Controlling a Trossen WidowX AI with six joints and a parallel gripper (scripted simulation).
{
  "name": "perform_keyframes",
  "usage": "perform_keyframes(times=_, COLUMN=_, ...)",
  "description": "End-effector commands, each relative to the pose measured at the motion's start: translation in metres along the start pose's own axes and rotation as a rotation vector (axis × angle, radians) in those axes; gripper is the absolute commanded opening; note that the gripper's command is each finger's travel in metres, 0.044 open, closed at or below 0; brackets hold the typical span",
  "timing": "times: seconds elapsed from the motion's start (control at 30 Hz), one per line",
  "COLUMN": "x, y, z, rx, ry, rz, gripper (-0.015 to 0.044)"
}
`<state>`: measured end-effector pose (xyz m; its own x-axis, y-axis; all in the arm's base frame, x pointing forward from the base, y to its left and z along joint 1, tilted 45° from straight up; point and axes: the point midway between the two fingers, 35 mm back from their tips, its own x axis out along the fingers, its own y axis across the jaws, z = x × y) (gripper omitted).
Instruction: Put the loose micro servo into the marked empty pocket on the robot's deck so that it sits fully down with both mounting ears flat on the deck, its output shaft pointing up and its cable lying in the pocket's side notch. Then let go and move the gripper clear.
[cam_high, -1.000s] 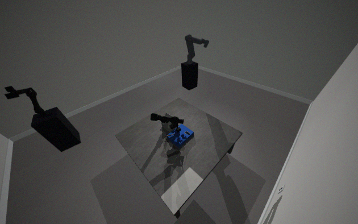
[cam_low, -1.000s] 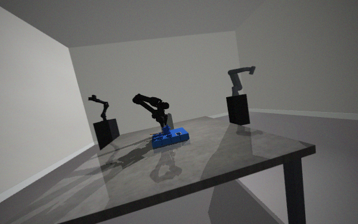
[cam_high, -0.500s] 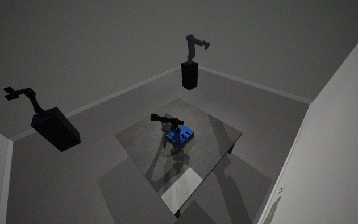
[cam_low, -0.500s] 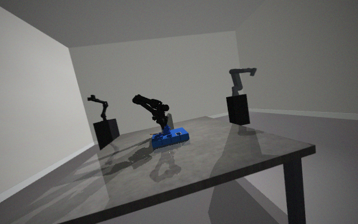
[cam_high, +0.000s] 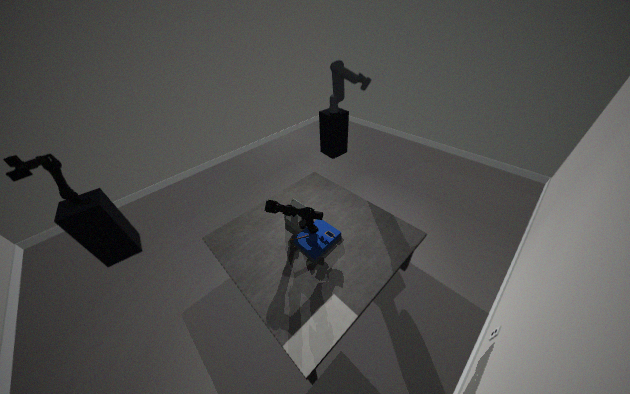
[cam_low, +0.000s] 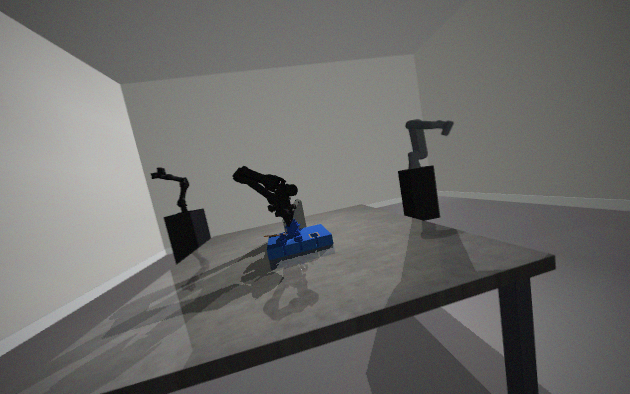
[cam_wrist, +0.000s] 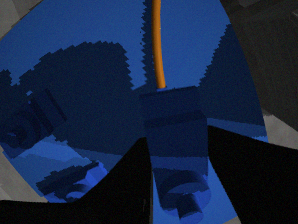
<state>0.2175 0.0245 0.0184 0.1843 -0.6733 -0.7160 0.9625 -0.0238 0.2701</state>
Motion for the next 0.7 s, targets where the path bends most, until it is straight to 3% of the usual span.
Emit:
perform_keyframes(times=0.0, x=-0.005, y=0.0, z=0.0, rx=-0.004, ry=-0.002, rz=0.002, gripper=0.0)
perform_keyframes(times=0.23, x=-0.029, y=-0.007, z=0.006, rx=-0.005, ry=-0.002, rz=0.001, gripper=0.0)
perform_keyframes(times=0.67, x=-0.03, y=-0.011, z=0.013, rx=-0.005, ry=-0.002, rz=0.001, gripper=0.0)
